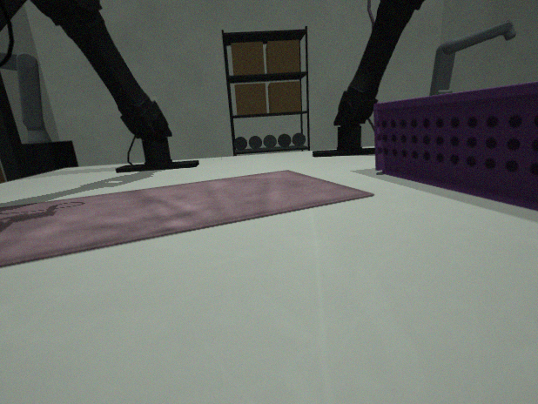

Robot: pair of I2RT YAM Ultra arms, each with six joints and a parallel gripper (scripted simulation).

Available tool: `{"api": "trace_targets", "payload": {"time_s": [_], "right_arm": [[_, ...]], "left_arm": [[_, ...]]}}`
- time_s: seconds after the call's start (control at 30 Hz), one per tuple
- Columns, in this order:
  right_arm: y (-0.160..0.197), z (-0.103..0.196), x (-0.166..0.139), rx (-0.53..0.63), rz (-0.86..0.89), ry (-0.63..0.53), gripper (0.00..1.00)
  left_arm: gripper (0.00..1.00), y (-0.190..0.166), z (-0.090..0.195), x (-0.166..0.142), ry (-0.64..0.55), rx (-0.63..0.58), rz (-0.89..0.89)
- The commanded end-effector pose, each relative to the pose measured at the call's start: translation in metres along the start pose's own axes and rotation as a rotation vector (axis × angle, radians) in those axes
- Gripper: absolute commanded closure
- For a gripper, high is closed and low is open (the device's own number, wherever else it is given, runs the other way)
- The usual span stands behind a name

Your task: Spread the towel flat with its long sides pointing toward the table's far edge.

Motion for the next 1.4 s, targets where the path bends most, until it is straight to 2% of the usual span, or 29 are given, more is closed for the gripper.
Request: {"api": "trace_targets", "payload": {"time_s": [0.0,0.03,0.13,0.17,0.2,0.27,0.3,0.4,0.43,0.5,0.57,0.6,0.63,0.67,0.73,0.77,0.83,0.87,0.9,0.93,0.97,1.07,1.1,1.13,1.2,1.27,1.33,1.37], "right_arm": [[-0.032,0.005,0.019,-0.063,-0.130,0.117,0.00],[-0.049,0.013,0.021,-0.081,-0.158,0.152,0.00],[-0.065,0.012,0.023,-0.098,-0.119,0.144,0.00],[-0.061,0.018,0.028,-0.125,-0.225,0.207,0.00],[-0.074,0.022,0.037,-0.166,-0.292,0.261,0.00],[-0.087,0.031,0.040,-0.190,-0.318,0.291,0.00],[-0.096,0.037,0.050,-0.228,-0.361,0.318,0.00],[-0.114,0.053,0.063,-0.293,-0.425,0.369,0.00],[-0.122,0.064,0.071,-0.329,-0.442,0.381,0.00],[-0.122,0.064,0.071,-0.329,-0.442,0.381,0.00],[-0.135,0.084,0.087,-0.417,-0.506,0.430,0.00],[-0.135,0.083,0.087,-0.434,-0.536,0.450,0.00],[-0.153,0.083,0.095,-0.476,-0.557,0.466,0.00],[-0.139,0.096,0.097,-0.497,-0.591,0.483,0.00],[-0.150,0.119,0.116,-0.569,-0.636,0.506,0.00],[-0.165,0.119,0.123,-0.610,-0.657,0.515,0.00],[-0.165,0.118,0.124,-0.663,-0.717,0.553,0.00],[-0.166,0.132,0.134,-0.710,-0.733,0.552,0.00],[-0.149,0.145,0.134,-0.732,-0.757,0.565,0.00],[-0.150,0.158,0.143,-0.765,-0.774,0.571,0.00],[-0.168,0.158,0.154,-0.810,-0.786,0.568,0.00],[-0.168,0.158,0.154,-0.837,-0.813,0.584,0.00],[-0.168,0.157,0.155,-0.888,-0.872,0.617,0.00],[-0.166,0.170,0.164,-0.950,-0.886,0.607,0.00],[-0.163,0.197,0.183,-1.034,-0.922,0.604,0.00],[-0.163,0.199,0.186,-1.098,-0.976,0.632,0.00],[-0.158,0.171,0.198,-0.984,-1.020,0.555,0.00],[-0.149,0.151,0.191,-0.969,-1.042,0.584,0.00]], "left_arm": [[0.00,0.010,0.031,0.003,-0.081,0.096,0.174],[0.00,0.010,0.030,0.000,-0.086,0.108,0.208],[0.00,0.010,0.030,0.000,-0.086,0.108,0.208],[0.00,0.012,0.047,0.004,-0.133,0.140,0.287],[0.00,0.013,0.053,0.003,-0.164,0.165,0.360],[0.00,0.013,0.052,-0.001,-0.177,0.183,0.404],[0.00,0.011,0.070,0.003,-0.215,0.193,0.454],[0.00,0.011,0.075,-0.002,-0.262,0.224,0.557],[0.00,0.006,0.092,0.001,-0.294,0.223,0.591],[0.00,0.006,0.092,0.001,-0.294,0.223,0.591],[0.00,0.004,0.096,-0.004,-0.362,0.263,0.715],[0.00,0.003,0.096,-0.005,-0.384,0.281,0.748],[0.00,0.003,0.096,-0.005,-0.401,0.295,0.774],[0.00,-0.005,0.112,-0.002,-0.437,0.285,0.805],[0.00,-0.007,0.117,-0.007,-0.471,0.288,0.868],[0.00,-0.008,0.117,-0.007,-0.488,0.296,0.891],[0.00,-0.009,0.117,-0.008,-0.525,0.323,0.936],[0.00,-0.019,0.131,-0.006,-0.561,0.305,0.967],[0.00,-0.023,0.138,-0.009,-0.585,0.299,1.002],[0.00,-0.023,0.137,-0.011,-0.604,0.307,1.030],[0.00,-0.024,0.136,-0.011,-0.625,0.317,1.054],[0.00,-0.024,0.136,-0.011,-0.648,0.329,1.077],[0.00,-0.024,0.135,-0.014,-0.663,0.358,1.112],[0.00,-0.038,0.148,-0.010,-0.752,0.339,1.165],[0.00,-0.044,0.153,-0.015,-0.807,0.339,1.230],[0.00,-0.045,0.153,-0.015,-0.830,0.347,1.252],[0.00,-0.068,0.169,-0.017,-0.916,0.310,1.322],[0.00,-0.068,0.168,-0.018,-0.942,0.315,1.346]]}}
Point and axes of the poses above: on each arm, the point where the finger pads meet when closed, its own z axis back along the fingers, its own y axis across the jaws, x = y × z, the point moved 2 cm from there along z, back along the fingers
